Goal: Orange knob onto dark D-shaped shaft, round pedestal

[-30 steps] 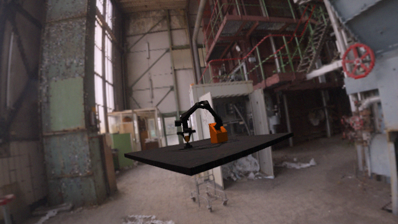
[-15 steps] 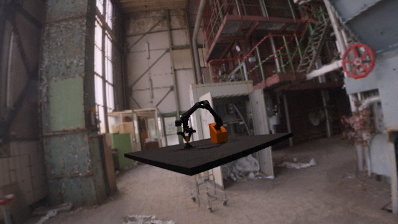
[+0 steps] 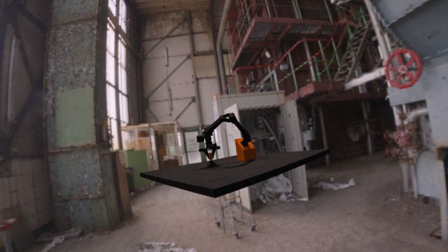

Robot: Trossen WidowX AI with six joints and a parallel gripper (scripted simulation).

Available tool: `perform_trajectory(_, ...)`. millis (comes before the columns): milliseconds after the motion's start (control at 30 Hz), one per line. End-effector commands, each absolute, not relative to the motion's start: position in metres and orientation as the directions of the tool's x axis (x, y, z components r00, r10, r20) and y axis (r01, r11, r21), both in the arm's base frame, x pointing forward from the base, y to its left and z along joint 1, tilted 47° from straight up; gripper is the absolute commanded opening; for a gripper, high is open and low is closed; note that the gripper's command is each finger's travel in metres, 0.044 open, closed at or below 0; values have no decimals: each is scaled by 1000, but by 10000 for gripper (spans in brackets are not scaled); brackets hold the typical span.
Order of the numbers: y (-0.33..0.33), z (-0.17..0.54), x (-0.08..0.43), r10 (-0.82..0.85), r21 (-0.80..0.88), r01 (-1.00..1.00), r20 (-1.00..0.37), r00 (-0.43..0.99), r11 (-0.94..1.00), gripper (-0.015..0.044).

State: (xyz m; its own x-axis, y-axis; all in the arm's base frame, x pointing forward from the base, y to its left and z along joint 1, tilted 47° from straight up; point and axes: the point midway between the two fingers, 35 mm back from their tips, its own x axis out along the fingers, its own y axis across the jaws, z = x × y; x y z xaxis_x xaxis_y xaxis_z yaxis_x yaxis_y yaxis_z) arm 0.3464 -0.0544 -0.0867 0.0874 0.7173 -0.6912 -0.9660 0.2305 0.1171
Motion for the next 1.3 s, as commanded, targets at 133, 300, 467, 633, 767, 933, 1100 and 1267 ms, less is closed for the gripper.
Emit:
perform_trajectory(133,-53,-87,348,717,111,-966,-691,93,233,0)
perform_trajectory(300,-55,-86,348,716,111,-966,-691,93,233,0)
perform_trajectory(467,-56,-84,346,716,104,-968,-692,93,226,0)
perform_trajectory(633,-56,-85,344,716,-10,-993,-692,93,119,0)
perform_trajectory(767,-56,-87,343,716,-39,-995,-691,93,91,0)
perform_trajectory(933,-56,-87,344,716,-39,-995,-691,93,91,0)
perform_trajectory(1100,-56,-86,345,716,-39,-995,-691,93,91,0)
perform_trajectory(1267,-56,-85,347,716,-39,-995,-691,93,91,0)
